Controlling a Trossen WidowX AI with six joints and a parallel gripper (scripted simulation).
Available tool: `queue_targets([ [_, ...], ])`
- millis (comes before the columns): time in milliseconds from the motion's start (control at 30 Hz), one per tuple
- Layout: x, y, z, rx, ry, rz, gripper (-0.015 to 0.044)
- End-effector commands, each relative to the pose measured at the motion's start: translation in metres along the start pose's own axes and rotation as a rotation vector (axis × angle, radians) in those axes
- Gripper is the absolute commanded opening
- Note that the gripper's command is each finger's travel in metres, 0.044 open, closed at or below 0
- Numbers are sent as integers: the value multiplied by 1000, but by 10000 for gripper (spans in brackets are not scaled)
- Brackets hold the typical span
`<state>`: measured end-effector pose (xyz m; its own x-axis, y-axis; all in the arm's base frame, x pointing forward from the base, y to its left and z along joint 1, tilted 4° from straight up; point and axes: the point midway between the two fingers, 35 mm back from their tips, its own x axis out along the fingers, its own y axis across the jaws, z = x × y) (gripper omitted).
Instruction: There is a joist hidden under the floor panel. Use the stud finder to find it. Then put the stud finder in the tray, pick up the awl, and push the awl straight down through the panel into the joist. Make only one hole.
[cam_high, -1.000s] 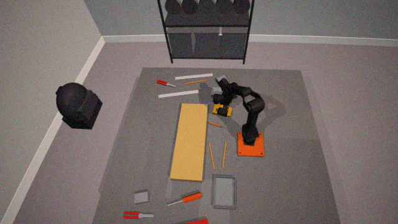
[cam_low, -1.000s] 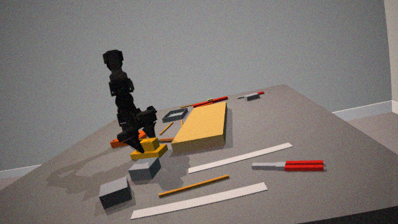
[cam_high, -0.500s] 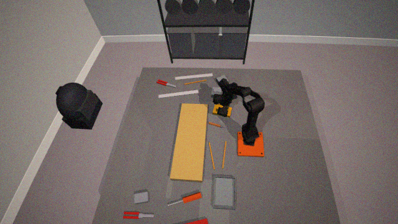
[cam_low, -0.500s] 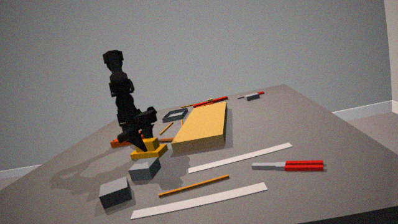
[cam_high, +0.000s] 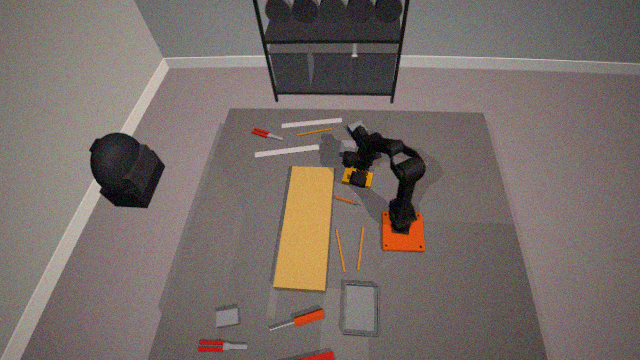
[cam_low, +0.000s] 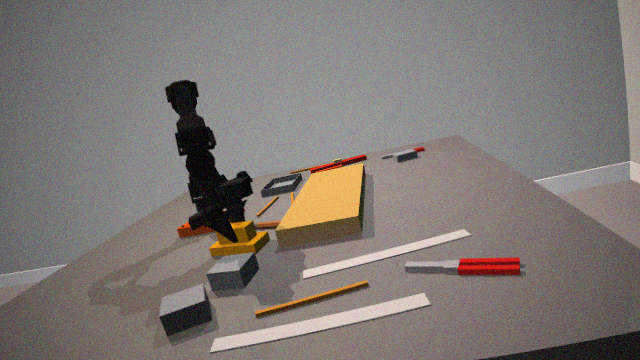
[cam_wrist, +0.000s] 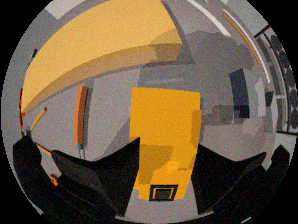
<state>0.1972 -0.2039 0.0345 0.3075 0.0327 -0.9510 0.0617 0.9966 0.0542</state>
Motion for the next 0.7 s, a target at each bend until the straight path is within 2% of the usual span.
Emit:
queue_targets([
  [0,-11,-2,5,3,-4,-2,24],
  [33,-15,-3,7,3,-5,-2,0],
  [533,-94,-1,28,3,-4,-2,0],
  [667,-98,0,28,3,-4,-2,0],
])
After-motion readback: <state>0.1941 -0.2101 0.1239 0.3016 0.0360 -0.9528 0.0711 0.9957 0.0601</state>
